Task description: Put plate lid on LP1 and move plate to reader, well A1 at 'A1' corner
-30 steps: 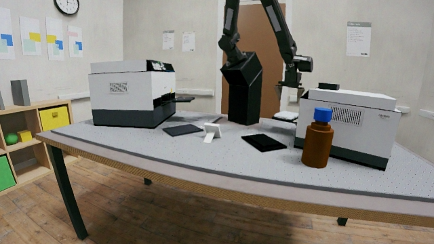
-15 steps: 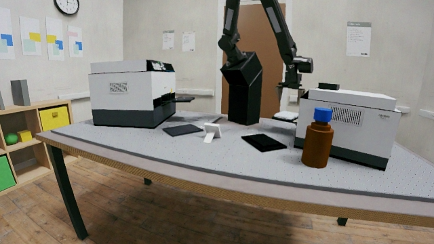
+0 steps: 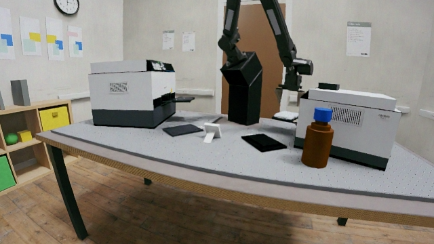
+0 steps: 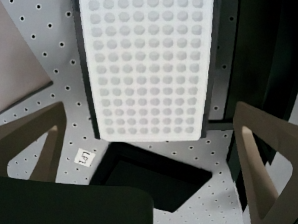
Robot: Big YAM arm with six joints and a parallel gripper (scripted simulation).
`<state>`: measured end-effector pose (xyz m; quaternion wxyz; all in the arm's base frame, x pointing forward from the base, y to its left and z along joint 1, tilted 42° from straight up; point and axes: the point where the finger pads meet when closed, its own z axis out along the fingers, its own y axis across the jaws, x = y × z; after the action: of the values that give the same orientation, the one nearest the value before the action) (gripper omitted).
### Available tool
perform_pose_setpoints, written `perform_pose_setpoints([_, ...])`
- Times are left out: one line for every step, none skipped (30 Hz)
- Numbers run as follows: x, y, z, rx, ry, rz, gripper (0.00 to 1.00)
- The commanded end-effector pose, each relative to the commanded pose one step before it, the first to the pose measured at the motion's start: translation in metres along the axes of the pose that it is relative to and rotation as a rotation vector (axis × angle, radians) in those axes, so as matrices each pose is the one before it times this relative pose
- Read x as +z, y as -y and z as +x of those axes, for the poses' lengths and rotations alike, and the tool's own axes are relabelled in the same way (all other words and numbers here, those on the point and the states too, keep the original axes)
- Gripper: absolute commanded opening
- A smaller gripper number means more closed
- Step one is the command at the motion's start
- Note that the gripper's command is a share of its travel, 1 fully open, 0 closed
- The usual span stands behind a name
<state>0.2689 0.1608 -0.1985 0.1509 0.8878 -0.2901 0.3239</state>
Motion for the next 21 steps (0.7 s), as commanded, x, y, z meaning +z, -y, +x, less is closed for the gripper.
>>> perform_pose_setpoints([-0.00170, -0.00176, -0.00113, -0.01105, -0.00375, 0.00263, 1.00])
perform_pose_setpoints([-0.00147, 0.00045, -0.00003, 0.00062, -0.00031, 0.00220, 1.00])
perform_pose_setpoints([-0.00017, -0.00268, -0.00089, -0.00429, -0.00038, -0.00330, 1.00])
perform_pose_setpoints([0.00215, -0.00178, -0.00079, -0.00315, -0.00003, -0.00376, 1.00])
perform_pose_setpoints([0.00371, -0.00072, 0.00008, -0.00087, 0.00035, -0.00242, 1.00])
perform_pose_setpoints([0.00096, 0.00027, 0.00064, 0.00121, 0.00057, -0.00015, 1.00])
perform_pose_setpoints([0.00110, 0.00044, 0.00079, 0.00162, 0.00035, 0.00009, 1.00])
perform_pose_setpoints([0.00047, 0.00306, 0.00040, 0.00218, 0.00000, 0.00455, 1.00])
perform_pose_setpoints([0.00140, 0.00194, -0.00022, 0.00337, -0.00001, 0.00231, 1.00])
perform_pose_setpoints([-0.00082, 0.00357, 0.00145, 0.00678, -0.00006, 0.00518, 1.00])
perform_pose_setpoints([-0.00094, 0.00091, 0.00126, 0.00213, 0.00005, -0.00035, 1.00])
perform_pose_setpoints([-0.00065, 0.00097, 0.00112, 0.00584, 0.00001, 0.00021, 1.00])
perform_pose_setpoints([-0.00073, 0.00092, 0.00100, 0.00546, 0.00002, 0.00021, 1.00])
perform_pose_setpoints([0.00000, 0.00000, 0.00000, 0.00000, 0.00000, 0.00000, 1.00])
perform_pose_setpoints([0.00000, 0.00000, 0.00000, 0.00000, 0.00000, 0.00000, 1.00])
perform_pose_setpoints([-0.00003, -0.00055, 0.00000, 0.00131, 0.00016, -0.00193, 1.00])
perform_pose_setpoints([0.00081, 0.00082, 0.00036, 0.00171, -0.00002, 0.00103, 1.00])
perform_pose_setpoints([0.00152, 0.00133, 0.00019, -0.00018, -0.00012, 0.00332, 1.00])
perform_pose_setpoints([0.00181, 0.00003, -0.00068, 0.00024, 0.00017, 0.00034, 1.00])
perform_pose_setpoints([0.00115, -0.00021, -0.00069, -0.00008, 0.00003, -0.00023, 1.00])
perform_pose_setpoints([0.00168, -0.00016, -0.00077, -0.00061, -0.00005, -0.00029, 1.00])
